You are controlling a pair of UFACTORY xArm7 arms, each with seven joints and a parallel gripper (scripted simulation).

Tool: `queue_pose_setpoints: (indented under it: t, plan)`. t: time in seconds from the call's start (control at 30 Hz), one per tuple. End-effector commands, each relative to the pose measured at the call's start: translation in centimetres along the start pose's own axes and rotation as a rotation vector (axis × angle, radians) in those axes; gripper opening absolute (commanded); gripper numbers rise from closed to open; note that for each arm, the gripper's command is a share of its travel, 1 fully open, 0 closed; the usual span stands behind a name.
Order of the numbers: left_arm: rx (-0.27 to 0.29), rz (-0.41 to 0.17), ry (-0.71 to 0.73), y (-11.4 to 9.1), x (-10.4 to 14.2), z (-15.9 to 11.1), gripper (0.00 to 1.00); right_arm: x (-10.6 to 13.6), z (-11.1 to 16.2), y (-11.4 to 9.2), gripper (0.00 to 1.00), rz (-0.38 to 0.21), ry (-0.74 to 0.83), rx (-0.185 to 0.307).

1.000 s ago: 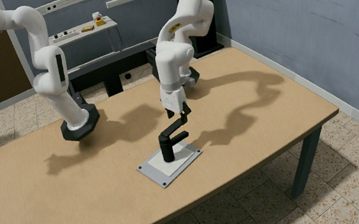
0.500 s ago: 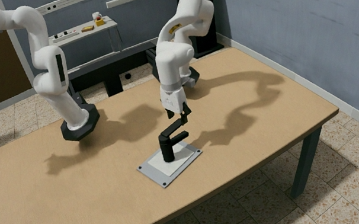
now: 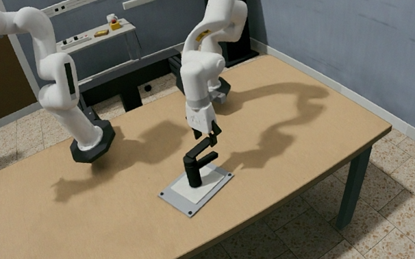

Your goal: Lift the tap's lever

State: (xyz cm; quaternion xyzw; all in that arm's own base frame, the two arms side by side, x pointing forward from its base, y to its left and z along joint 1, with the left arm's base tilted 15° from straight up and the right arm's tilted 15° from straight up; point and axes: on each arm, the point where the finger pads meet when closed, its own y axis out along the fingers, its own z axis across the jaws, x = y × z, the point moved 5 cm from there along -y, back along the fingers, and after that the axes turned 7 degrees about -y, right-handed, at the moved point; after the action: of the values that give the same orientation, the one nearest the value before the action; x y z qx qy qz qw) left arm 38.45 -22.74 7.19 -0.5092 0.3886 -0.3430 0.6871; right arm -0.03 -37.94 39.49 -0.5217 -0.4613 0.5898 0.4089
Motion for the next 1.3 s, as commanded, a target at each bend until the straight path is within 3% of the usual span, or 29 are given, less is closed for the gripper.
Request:
queue_pose_setpoints:
  t: [0.0, 0.5, 1.27]
  plan:
    - [0.002, -0.004, 0.000, 0.2, 0.1, 0.0, 0.74, -0.1, 0.0, -0.2, 1.00, 0.004, 0.000, 0.000]
    - [0.002, -0.004, 0.000, 1.7, 0.1, 0.1, 0.74, -0.1, 0.0, -0.2, 1.00, 0.004, 0.000, 0.000]
    - [0.002, -0.004, 0.000, 2.3, 0.1, 0.1, 0.74, -0.1, 0.0, -0.2, 1.00, 0.004, 0.000, 0.000]
